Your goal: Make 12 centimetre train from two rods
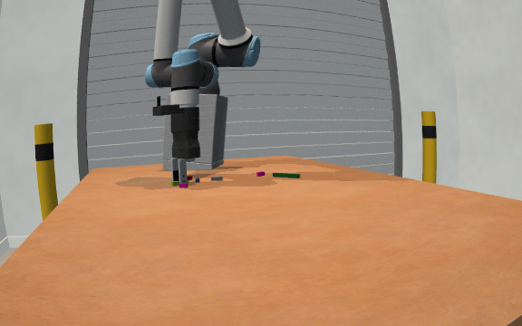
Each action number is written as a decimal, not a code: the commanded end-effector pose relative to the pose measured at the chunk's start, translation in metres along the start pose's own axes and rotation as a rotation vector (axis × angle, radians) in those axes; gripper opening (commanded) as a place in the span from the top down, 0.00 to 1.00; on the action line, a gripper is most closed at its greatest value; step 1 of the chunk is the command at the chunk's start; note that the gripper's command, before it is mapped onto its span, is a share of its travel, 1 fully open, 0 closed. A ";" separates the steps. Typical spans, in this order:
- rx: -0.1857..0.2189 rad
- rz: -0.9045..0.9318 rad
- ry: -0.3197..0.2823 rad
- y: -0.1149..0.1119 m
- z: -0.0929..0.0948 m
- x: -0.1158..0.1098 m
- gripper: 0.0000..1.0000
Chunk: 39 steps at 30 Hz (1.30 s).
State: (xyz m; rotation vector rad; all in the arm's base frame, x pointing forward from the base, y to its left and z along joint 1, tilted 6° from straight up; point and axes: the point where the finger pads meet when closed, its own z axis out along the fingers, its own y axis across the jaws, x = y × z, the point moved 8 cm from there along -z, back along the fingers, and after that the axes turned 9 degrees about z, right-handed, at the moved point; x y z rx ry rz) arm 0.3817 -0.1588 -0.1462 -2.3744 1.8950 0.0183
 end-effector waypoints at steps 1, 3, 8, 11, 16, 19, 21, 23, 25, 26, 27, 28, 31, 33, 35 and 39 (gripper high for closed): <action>0.001 0.000 0.001 0.000 0.000 0.000 0.46; 0.001 0.000 0.001 0.000 0.000 0.000 0.46; 0.001 0.000 0.001 0.000 0.000 0.000 0.46; 0.001 0.000 0.001 0.000 0.000 0.000 0.76; 0.001 0.000 0.001 0.000 0.000 0.000 0.76; 0.001 0.000 0.001 0.000 0.000 0.000 0.76; 0.001 0.000 0.001 0.000 0.000 0.000 0.76; 0.001 0.000 0.001 0.000 0.000 0.000 0.76; 0.001 0.000 0.001 0.000 0.000 0.000 0.76; 0.001 0.000 0.001 0.000 0.000 0.000 0.76; 0.001 0.000 0.001 0.000 0.000 0.000 0.76; 0.001 0.000 0.001 0.000 0.000 0.000 0.76; 0.001 0.000 0.001 0.000 0.000 0.000 0.76; 0.001 0.000 0.001 0.000 0.000 0.000 0.76; 0.001 0.000 0.001 0.000 0.000 0.000 0.76; 0.001 0.000 0.001 0.000 0.000 0.000 0.76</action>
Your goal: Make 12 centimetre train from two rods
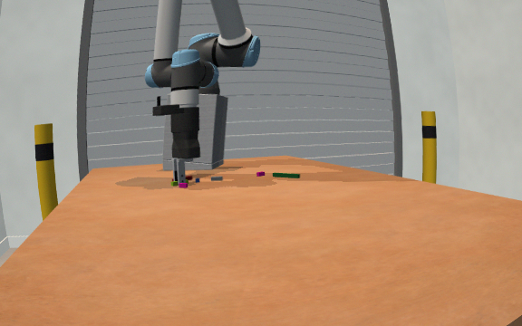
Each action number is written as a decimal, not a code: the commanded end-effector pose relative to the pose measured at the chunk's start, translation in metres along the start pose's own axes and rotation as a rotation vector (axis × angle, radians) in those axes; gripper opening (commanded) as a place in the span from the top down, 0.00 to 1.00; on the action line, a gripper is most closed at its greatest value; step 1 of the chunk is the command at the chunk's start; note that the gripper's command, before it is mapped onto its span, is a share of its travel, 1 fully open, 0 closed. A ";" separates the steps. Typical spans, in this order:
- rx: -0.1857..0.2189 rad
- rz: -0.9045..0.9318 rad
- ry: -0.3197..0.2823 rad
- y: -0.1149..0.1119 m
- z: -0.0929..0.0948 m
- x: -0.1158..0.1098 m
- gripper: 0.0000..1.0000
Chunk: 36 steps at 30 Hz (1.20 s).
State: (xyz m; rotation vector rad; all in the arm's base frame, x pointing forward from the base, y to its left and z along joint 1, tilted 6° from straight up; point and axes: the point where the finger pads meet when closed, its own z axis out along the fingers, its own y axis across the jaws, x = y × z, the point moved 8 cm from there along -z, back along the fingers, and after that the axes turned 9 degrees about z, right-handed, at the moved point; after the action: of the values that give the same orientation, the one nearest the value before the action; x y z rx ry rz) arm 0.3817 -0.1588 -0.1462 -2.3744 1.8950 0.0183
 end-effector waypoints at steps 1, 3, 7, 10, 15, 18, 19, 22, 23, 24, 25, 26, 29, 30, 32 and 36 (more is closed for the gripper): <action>0.001 0.000 0.001 0.000 0.000 0.000 0.76; 0.001 0.000 0.001 0.000 0.000 0.000 0.76; 0.001 0.000 0.001 0.000 0.000 0.000 0.76; 0.001 0.000 0.001 0.000 -0.001 0.000 0.76; 0.001 0.000 0.001 0.000 -0.005 0.000 0.76; 0.001 0.000 0.001 0.000 -0.010 0.000 0.76; 0.001 0.000 0.001 0.000 -0.012 0.000 0.76; 0.001 0.000 0.001 0.000 -0.021 0.000 0.76; 0.001 0.000 0.001 0.000 -0.024 0.000 0.76; 0.001 0.000 0.001 0.000 -0.028 0.000 0.76; 0.001 0.000 0.001 0.000 -0.028 0.000 0.76; 0.001 0.000 0.001 0.000 -0.028 0.000 0.76; 0.001 0.000 0.001 0.000 -0.039 0.000 0.76; 0.001 0.000 0.001 0.000 -0.043 0.000 0.76; 0.001 0.000 0.001 0.000 -0.051 0.000 0.76; 0.001 0.000 0.001 0.000 -0.067 0.000 0.76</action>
State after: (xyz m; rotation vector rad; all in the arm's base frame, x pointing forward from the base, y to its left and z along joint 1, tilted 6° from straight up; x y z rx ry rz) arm 0.3789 -0.1633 -0.0957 -2.3743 1.8951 0.0192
